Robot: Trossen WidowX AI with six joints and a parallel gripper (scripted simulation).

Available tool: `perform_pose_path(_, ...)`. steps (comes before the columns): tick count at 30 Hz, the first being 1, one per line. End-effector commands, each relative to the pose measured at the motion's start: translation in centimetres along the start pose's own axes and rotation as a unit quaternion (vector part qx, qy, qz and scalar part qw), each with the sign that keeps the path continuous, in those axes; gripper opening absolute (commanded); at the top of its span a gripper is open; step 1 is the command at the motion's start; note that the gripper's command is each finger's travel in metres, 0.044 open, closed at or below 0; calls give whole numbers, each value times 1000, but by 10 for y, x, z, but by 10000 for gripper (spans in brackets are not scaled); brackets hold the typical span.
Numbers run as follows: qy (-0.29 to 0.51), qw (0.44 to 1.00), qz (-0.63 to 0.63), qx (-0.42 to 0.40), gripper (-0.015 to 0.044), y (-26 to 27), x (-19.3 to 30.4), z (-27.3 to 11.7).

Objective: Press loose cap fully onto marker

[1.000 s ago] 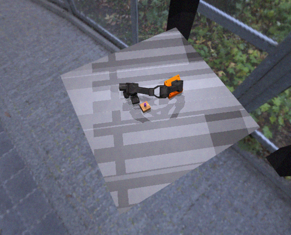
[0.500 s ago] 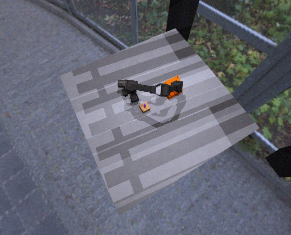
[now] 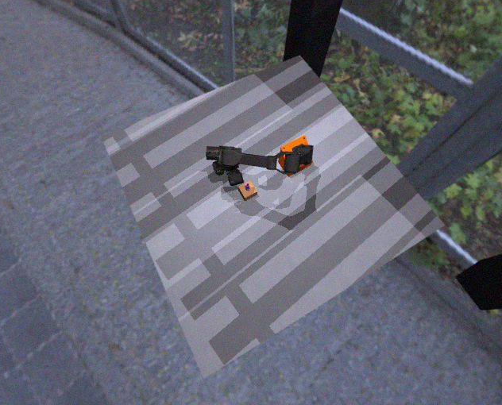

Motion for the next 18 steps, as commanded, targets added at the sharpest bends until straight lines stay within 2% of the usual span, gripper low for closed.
perform_pose_path(1, 5, 1000, 5, -2, 0, 11, 8, -3)
perform_pose_path(18, 6, 1000, 5, -3, 0, 52, 40, -25)
Point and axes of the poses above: the point midway between the two fingers, 35 mm back from their tips, its own z axis out along the fingers, its own y axis across the jaws, x = y × z, the point moved 6 cm from there along -z, back along the fingers, and after that the axes turned 2 degrees about z, right-handed, at the moved point
